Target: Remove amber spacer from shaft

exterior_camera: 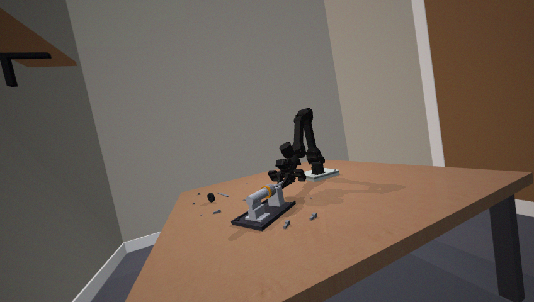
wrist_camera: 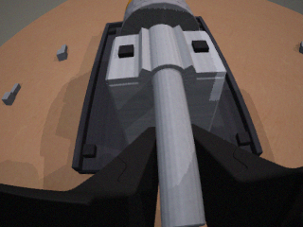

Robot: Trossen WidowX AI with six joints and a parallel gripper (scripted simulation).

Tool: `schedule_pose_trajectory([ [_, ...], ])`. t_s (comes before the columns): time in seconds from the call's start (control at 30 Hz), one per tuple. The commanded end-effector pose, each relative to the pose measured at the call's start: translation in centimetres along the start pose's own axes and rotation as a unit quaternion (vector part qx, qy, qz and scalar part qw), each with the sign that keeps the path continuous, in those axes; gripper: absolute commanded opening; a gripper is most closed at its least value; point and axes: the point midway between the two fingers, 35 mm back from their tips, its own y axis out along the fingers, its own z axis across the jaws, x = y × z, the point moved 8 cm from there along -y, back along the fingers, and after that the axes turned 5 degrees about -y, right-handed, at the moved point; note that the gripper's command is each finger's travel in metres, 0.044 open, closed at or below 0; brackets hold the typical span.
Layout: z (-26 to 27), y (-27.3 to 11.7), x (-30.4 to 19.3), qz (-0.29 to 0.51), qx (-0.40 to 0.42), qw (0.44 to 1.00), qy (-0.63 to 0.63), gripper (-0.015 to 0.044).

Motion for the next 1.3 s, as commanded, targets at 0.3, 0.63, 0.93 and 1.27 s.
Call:
schedule_pose_trajectory([
  [0.3,0.04,-0.13,-0.08,0.000,0.002,1.000,0.001,0.0000],
  [0.63,0.04,-0.23,-0.14,0.000,0.002,1.000,0.001,0.0000],
  [0.93,0.05,-0.32,-0.19,0.000,0.002,1.000,0.001,0.0000],
  [1.27,0.05,-0.41,-0.25,0.000,0.002,1.000,0.001,0.0000],
])
